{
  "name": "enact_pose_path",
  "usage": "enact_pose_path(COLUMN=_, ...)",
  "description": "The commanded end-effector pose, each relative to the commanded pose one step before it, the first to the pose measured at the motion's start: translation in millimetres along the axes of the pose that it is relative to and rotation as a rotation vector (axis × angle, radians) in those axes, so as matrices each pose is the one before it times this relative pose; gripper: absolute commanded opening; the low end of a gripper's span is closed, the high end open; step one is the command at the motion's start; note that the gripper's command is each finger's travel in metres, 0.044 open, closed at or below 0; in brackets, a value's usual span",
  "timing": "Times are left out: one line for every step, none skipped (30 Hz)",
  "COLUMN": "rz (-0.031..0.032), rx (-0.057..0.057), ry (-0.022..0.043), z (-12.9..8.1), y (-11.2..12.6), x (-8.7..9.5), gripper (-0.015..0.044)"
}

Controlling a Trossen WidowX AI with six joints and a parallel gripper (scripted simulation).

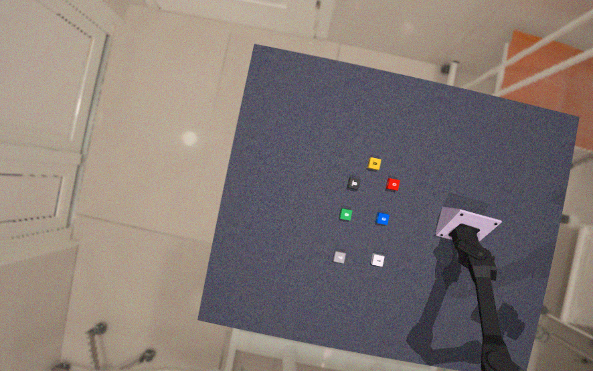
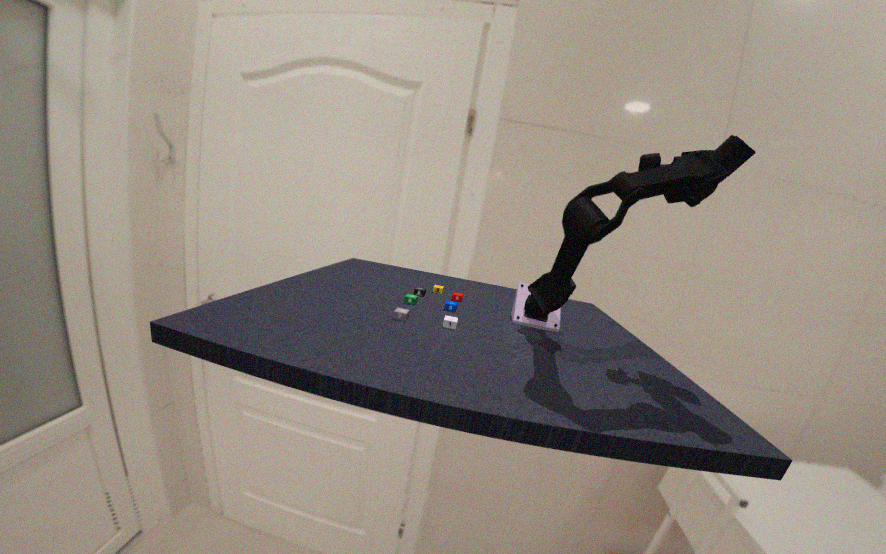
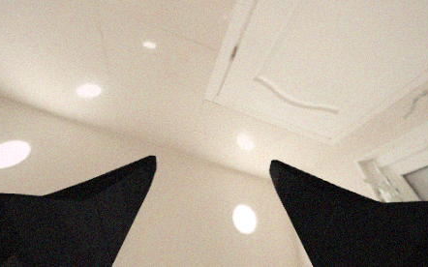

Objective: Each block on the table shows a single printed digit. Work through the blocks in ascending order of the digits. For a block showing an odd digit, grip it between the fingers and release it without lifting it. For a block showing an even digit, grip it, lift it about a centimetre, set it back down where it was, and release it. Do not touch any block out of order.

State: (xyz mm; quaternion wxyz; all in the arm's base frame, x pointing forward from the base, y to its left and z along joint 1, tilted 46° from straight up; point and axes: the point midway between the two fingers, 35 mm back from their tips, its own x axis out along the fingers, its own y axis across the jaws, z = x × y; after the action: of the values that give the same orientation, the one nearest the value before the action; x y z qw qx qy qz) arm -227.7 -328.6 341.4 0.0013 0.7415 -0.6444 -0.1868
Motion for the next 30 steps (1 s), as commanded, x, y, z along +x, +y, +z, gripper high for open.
enact_pose_path(rz=-0.00865, rx=-0.0115, ry=-0.00236, z=0.58, y=-2.09, x=2.72, gripper=0.04)
enact_pose_path(rz=-0.0262, rx=-0.0347, ry=-0.00663, z=1.64, y=-6.4, x=8.12, gripper=0.04)
enact_pose_path(rz=-0.04448, rx=-0.0587, ry=-0.00949, z=2.22, y=-10.99, x=13.51, gripper=0.04)
enact_pose_path(rz=-0.05498, rx=-0.0725, ry=-0.00875, z=1.64, y=-13.67, x=16.36, gripper=0.04)
enact_pose_path(rz=-0.05612, rx=-0.0741, ry=-0.00563, z=0.34, y=-13.9, x=16.45, gripper=0.04)
enact_pose_path(rz=-0.05704, rx=-0.0758, ry=-0.00239, z=-0.97, y=-13.99, x=16.53, gripper=0.04)
enact_pose_path(rz=-0.04532, rx=-0.0608, ry=0.00047, z=-1.79, y=-10.88, x=13.11, gripper=0.04)
enact_pose_path(rz=-0.04336, rx=-0.0587, ry=0.00241, z=-2.46, y=-10.22, x=12.5, gripper=0.04)
enact_pose_path(rz=-0.04376, rx=-0.0599, ry=0.00437, z=-3.21, y=-10.12, x=12.59, gripper=0.04)
enact_pose_path(rz=-0.04338, rx=-0.0602, ry=0.0062, z=-3.82, y=-9.79, x=12.47, gripper=0.04)
enact_pose_path(rz=-0.04257, rx=-0.0599, ry=0.00784, z=-4.29, y=-9.34, x=12.21, gripper=0.04)
enact_pose_path(rz=-0.04223, rx=-0.06, ry=0.00905, z=-4.3, y=-8.96, x=11.94, gripper=0.04)
enact_pose_path(rz=-0.04134, rx=-0.0597, ry=0.01063, z=-4.68, y=-8.49, x=11.69, gripper=0.04)
enact_pose_path(rz=-0.03996, rx=-0.0587, ry=0.01213, z=-5.06, y=-7.92, x=11.36, gripper=0.04)
enact_pose_path(rz=-0.03908, rx=-0.0586, ry=0.01371, z=-5.48, y=-7.45, x=11.2, gripper=0.04)
enact_pose_path(rz=-0.03802, rx=-0.0583, ry=0.01517, z=-5.85, y=-6.94, x=11.02, gripper=0.04)
enact_pose_path(rz=-0.03728, rx=-0.0585, ry=0.01671, z=-6.23, y=-6.49, x=10.93, gripper=0.04)
enact_pose_path(rz=-0.03679, rx=-0.0592, ry=0.01836, z=-6.63, y=-6.07, x=10.94, gripper=0.04)
enact_pose_path(rz=-0.03611, rx=-0.0598, ry=0.01994, z=-6.97, y=-5.61, x=10.91, gripper=0.04)
enact_pose_path(rz=-0.0354, rx=-0.0604, ry=0.02152, z=-7.29, y=-5.13, x=10.89, gripper=0.04)
enact_pose_path(rz=-0.03458, rx=-0.0609, ry=0.02304, z=-7.56, y=-4.63, x=10.86, gripper=0.04)
enact_pose_path(rz=-0.03349, rx=-0.061, ry=0.02438, z=-7.75, y=-4.08, x=10.76, gripper=0.04)
enact_pose_path(rz=-0.03277, rx=-0.0619, ry=0.02599, z=-8.0, y=-3.59, x=10.79, gripper=0.04)
enact_pose_path(rz=-0.03174, rx=-0.0624, ry=0.02739, z=-8.16, y=-3.05, x=10.75, gripper=0.04)
enact_pose_path(rz=-0.03079, rx=-0.0631, ry=0.02886, z=-8.31, y=-2.52, x=10.74, gripper=0.04)
enact_pose_path(rz=-0.02946, rx=-0.0632, ry=0.03, z=-8.34, y=-1.95, x=10.63, gripper=0.04)
enact_pose_path(rz=-0.0283, rx=-0.0637, ry=0.03129, z=-8.39, y=-1.41, x=10.59, gripper=0.04)
enact_pose_path(rz=-0.02731, rx=-0.0647, ry=0.03282, z=-8.47, y=-0.88, x=10.64, gripper=0.04)
enact_pose_path(rz=-0.02627, rx=-0.0658, ry=0.03438, z=-8.53, y=-0.34, x=10.7, gripper=0.04)
enact_pose_path(rz=-0.02489, rx=-0.0662, ry=0.03557, z=-8.46, y=0.21, x=10.65, gripper=0.04)
